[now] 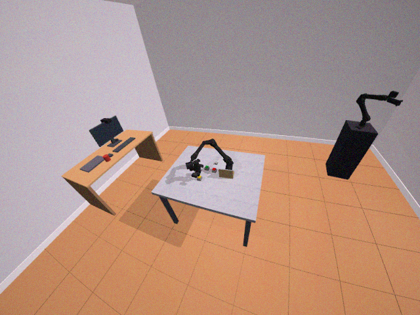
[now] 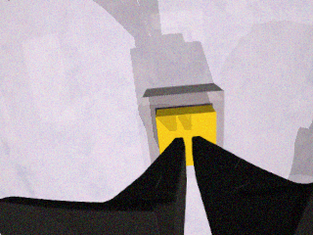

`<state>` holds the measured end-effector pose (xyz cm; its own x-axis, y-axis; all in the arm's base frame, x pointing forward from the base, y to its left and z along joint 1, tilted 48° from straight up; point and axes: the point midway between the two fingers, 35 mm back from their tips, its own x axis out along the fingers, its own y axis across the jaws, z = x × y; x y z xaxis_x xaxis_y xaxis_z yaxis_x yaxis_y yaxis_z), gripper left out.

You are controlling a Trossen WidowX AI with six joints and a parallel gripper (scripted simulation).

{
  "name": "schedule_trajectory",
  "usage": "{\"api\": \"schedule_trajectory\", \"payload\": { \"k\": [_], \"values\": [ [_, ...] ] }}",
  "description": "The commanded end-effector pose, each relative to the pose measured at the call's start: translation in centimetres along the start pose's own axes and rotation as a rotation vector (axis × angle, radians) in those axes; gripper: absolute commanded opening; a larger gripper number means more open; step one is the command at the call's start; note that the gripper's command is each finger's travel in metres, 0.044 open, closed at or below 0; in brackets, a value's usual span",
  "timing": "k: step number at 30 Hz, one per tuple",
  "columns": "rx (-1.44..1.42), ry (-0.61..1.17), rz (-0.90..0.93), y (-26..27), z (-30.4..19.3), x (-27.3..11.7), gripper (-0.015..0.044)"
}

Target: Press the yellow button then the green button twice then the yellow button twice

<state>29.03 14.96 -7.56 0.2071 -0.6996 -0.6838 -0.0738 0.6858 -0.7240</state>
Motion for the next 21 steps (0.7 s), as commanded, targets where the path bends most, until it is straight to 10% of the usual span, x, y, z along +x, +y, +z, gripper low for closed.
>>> {"api": "schedule_trajectory", "payload": {
  "k": [1, 21],
  "values": [
    [-0.010, 0.001, -0.010, -0.02, -0.21, 0.89, 0.0020],
    [-0.009, 0.001, -0.011, -0.05, -0.23, 1.59, 0.0020]
  ]
}}
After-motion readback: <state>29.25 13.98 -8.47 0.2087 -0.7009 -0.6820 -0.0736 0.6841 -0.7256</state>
